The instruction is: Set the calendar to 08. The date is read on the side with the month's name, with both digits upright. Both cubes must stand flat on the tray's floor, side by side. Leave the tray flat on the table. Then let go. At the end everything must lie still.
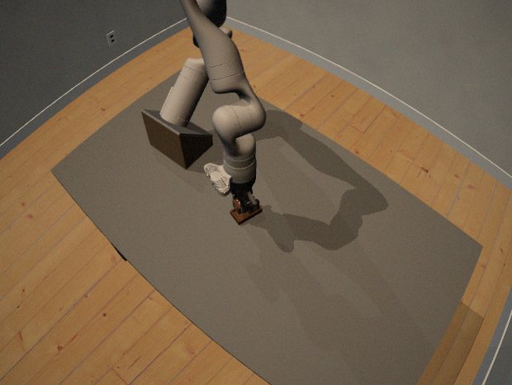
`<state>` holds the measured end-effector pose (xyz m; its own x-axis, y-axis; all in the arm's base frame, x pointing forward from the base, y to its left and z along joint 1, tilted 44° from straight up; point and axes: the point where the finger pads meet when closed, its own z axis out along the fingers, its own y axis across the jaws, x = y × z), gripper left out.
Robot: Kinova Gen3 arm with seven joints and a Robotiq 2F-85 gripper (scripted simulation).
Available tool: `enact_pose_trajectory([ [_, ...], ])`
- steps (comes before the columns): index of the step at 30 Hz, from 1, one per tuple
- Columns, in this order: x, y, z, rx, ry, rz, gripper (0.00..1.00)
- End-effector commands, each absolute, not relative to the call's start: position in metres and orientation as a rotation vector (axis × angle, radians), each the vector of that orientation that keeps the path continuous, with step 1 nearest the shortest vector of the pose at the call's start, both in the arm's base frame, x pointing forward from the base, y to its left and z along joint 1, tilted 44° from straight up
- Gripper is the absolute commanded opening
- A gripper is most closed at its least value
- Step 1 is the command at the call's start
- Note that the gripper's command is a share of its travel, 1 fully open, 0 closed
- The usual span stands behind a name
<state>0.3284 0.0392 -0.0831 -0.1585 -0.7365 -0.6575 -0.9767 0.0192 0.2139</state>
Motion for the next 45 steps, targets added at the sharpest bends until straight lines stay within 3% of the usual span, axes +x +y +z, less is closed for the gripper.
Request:
enact_pose_trajectory([
  [1, 0.328, 0.040, -0.084, -1.751, 1.941, 0.909, 0.28],
  [45, 0.325, 0.055, -0.100, -1.751, 1.941, 0.909, 0.28],
])
